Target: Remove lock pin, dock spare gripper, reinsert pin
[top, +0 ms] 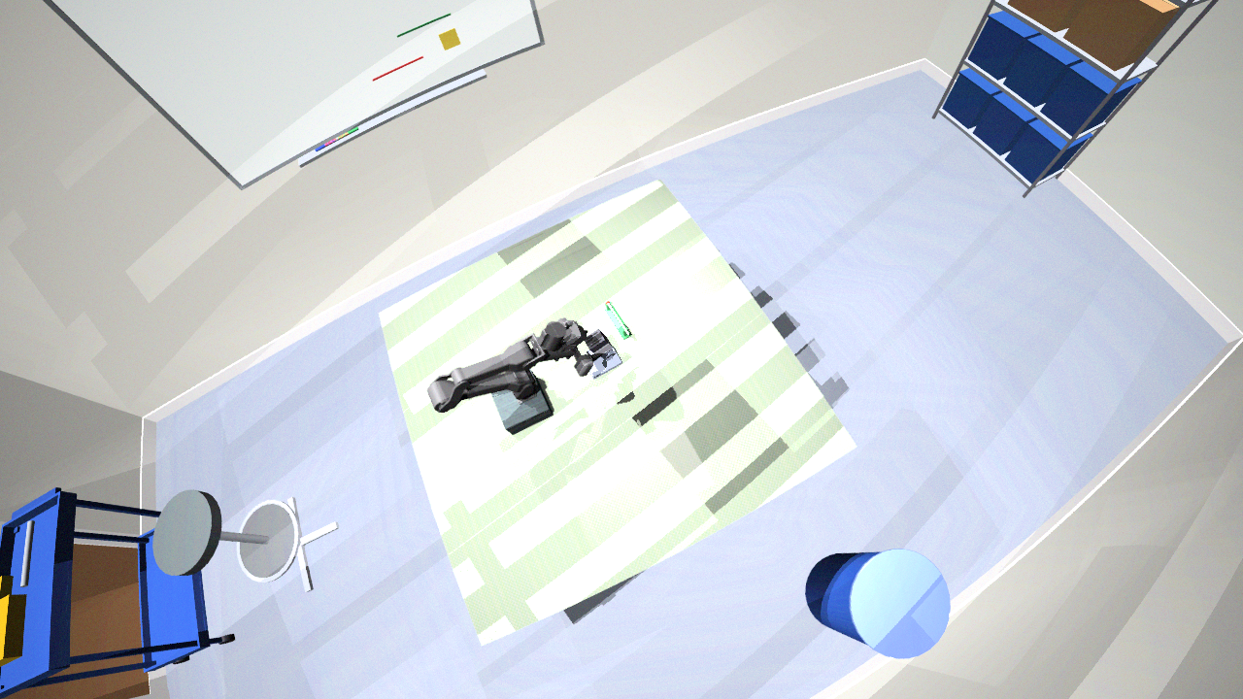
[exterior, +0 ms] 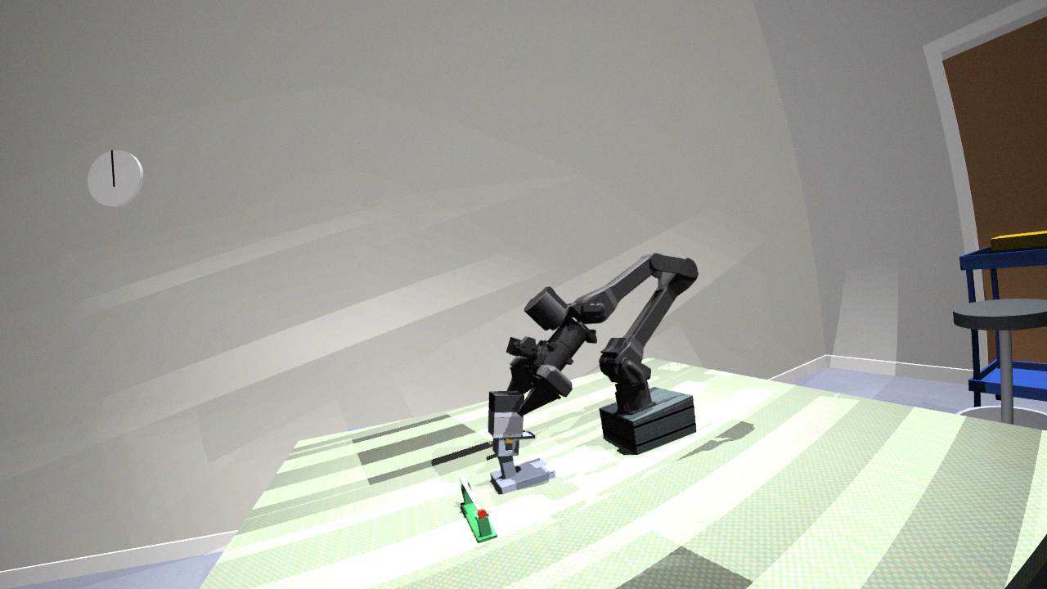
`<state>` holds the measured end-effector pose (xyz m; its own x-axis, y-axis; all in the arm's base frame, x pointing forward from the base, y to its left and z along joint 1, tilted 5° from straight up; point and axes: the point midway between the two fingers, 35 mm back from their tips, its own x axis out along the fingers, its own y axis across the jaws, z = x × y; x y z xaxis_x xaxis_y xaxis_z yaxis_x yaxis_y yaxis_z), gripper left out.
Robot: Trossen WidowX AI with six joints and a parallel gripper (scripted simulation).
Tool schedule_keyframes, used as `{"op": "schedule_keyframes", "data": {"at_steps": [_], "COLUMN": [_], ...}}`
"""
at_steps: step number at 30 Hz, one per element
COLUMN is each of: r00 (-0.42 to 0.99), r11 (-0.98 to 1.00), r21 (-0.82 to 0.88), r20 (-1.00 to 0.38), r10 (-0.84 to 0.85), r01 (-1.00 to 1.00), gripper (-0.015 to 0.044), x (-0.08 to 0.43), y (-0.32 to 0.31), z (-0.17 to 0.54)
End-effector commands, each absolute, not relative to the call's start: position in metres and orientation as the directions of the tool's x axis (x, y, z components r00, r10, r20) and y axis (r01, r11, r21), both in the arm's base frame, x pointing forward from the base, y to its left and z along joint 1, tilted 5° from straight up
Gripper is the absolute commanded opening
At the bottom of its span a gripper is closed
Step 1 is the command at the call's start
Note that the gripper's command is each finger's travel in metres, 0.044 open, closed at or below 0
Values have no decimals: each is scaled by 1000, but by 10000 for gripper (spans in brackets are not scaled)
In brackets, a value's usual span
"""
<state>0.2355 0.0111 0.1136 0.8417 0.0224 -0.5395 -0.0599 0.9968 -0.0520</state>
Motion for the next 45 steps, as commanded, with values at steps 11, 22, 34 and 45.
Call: {"op": "schedule_keyframes", "data": {"at_steps": [11, 22, 34, 45], "r00": [826, 804, 783, 769], "r11": [996, 995, 994, 993], "r21": [-53, -55, -57, -58], "r20": [-563, -594, -620, -638], "r10": [26, 32, 38, 42], "r01": [-68, -80, -93, -103], "gripper": [440, 440, 440, 440], "x": [225, 217, 208, 201], "y": [13, 14, 16, 18], "z": [133, 144, 157, 171]}}
